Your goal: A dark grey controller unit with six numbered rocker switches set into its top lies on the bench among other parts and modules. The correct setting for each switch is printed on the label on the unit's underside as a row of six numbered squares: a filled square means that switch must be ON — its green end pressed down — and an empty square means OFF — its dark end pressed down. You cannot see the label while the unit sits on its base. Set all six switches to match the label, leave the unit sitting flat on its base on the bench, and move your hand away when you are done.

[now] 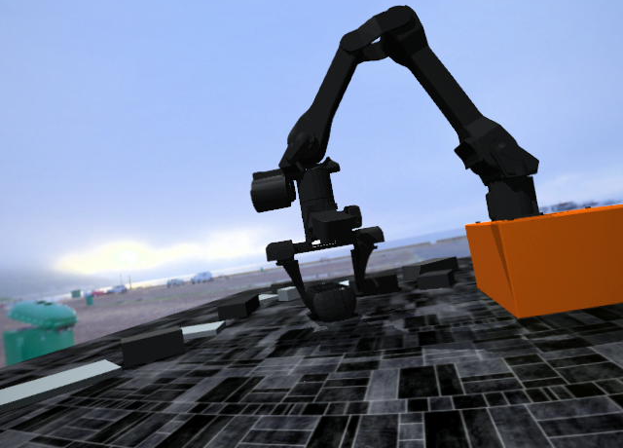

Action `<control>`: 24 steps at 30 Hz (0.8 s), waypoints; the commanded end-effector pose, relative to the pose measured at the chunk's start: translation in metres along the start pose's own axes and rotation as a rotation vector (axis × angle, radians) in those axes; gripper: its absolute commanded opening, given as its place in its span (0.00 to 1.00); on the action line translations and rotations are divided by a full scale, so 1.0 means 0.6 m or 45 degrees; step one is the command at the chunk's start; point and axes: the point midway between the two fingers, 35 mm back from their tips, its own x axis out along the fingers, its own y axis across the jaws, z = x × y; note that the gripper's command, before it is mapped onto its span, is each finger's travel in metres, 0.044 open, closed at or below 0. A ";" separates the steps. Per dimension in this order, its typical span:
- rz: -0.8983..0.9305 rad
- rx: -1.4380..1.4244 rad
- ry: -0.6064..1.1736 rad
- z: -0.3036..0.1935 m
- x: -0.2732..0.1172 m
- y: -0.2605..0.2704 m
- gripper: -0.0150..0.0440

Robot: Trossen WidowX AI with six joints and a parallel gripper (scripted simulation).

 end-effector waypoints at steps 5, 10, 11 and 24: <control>0.006 0.006 -0.004 0.001 0.007 0.003 0.80; 0.006 0.006 -0.004 0.001 0.007 0.003 0.74; 0.006 0.006 -0.004 0.001 0.007 0.003 0.73; 0.006 0.006 -0.004 -0.005 0.007 0.003 0.35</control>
